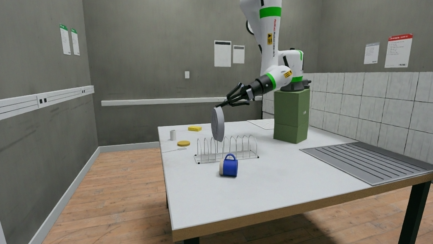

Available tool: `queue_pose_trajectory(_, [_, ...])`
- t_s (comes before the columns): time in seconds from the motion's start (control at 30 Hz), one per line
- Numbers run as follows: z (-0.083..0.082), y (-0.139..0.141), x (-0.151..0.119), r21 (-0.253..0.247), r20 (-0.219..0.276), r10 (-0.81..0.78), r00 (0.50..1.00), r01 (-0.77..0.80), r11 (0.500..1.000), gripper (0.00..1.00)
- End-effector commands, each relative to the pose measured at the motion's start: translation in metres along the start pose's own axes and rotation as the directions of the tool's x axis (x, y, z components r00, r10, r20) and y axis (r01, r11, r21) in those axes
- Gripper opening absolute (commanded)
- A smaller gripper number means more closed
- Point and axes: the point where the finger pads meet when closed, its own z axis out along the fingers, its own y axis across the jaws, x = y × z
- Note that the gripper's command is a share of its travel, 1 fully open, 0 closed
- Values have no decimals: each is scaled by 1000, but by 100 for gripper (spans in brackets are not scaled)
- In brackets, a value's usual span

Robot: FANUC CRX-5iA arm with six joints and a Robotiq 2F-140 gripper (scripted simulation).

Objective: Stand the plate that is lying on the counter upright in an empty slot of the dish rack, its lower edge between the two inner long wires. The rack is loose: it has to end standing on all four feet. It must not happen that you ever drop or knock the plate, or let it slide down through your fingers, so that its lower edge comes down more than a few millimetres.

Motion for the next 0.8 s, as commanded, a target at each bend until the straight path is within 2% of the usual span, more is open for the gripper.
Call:
queue_pose_trajectory(0.0, [0,1,0,-1,0,0,1000,0,1000,10])
queue_pose_trajectory(0.77, [7,-14,0,-1,0,0,1000,0,1000,10])
